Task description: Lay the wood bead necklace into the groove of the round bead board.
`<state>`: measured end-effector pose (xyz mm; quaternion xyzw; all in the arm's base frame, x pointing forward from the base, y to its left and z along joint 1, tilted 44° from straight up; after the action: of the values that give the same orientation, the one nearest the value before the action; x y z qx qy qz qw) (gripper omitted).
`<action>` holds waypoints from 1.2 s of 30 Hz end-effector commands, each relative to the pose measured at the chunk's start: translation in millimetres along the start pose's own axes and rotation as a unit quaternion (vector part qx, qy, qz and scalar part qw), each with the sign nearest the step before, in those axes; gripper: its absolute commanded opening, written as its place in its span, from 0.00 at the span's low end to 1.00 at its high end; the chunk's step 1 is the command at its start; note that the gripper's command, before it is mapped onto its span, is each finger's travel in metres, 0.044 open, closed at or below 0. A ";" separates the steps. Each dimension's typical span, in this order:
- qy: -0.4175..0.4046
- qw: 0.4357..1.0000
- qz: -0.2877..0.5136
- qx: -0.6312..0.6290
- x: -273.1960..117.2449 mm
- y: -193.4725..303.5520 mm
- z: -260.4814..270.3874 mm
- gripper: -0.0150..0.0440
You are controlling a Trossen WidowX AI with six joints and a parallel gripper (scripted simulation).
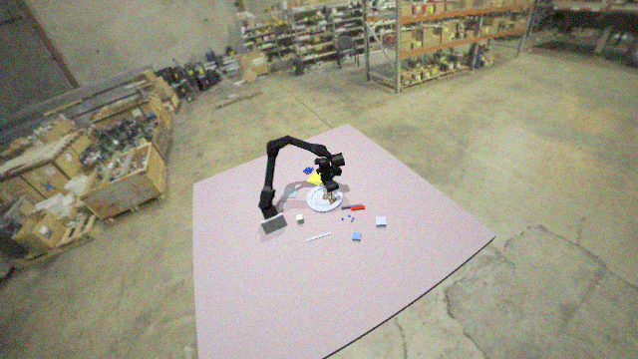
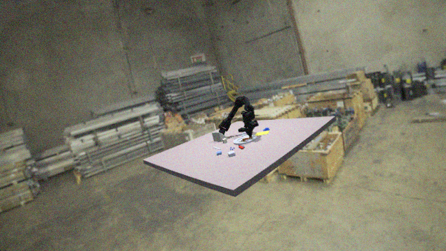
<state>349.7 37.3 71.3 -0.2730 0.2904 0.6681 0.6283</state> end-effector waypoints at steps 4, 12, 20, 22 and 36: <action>0.000 1.000 0.000 0.000 -0.3 -0.2 0.0 0.48; 0.000 1.000 0.000 0.000 -0.8 -0.2 0.0 0.83; -0.003 1.000 0.003 0.001 -22.4 0.7 1.0 1.00; -0.003 1.000 0.003 0.003 -16.9 0.7 0.4 1.00; -0.003 1.000 0.003 0.001 -22.9 0.7 0.4 1.00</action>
<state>350.7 22.3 88.5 -0.2678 0.2893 0.6699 0.6291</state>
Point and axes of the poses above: the point midway between the two fingers, 35 mm back from their tips, its own x axis out along the fingers, its own z axis across the jaws, y = z × x, the point moved 4 cm from there along -x, back along the fingers, and after that the axes turned 2 degrees about x, right-handed, at the moved point
